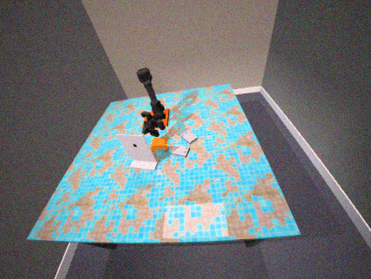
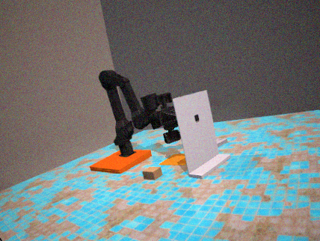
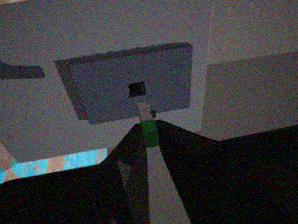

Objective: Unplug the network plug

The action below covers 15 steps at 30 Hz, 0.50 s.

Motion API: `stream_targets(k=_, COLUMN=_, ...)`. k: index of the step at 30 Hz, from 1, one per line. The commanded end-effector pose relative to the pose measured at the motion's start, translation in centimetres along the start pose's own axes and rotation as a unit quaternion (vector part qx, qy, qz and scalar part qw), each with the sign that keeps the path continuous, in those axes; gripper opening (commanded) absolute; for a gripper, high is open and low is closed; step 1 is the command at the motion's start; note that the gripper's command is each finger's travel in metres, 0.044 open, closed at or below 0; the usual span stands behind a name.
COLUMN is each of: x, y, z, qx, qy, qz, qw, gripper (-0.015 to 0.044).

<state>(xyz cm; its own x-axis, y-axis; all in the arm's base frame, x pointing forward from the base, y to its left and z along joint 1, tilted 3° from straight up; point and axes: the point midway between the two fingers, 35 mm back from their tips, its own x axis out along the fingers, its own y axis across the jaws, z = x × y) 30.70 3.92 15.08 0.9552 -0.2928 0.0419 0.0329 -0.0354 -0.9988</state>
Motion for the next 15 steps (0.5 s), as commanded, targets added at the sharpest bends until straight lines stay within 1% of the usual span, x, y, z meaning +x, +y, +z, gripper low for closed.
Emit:
stream_targets(k=1, x=0.0, y=-0.7, z=0.0, qx=0.002, qy=0.001, qz=-0.003, qw=1.000, gripper=0.0000)
stream_targets(k=15, x=-0.3, y=-2.5, z=-0.3, qx=0.001, qy=0.002, qz=-0.002, qw=1.000, gripper=0.0000)
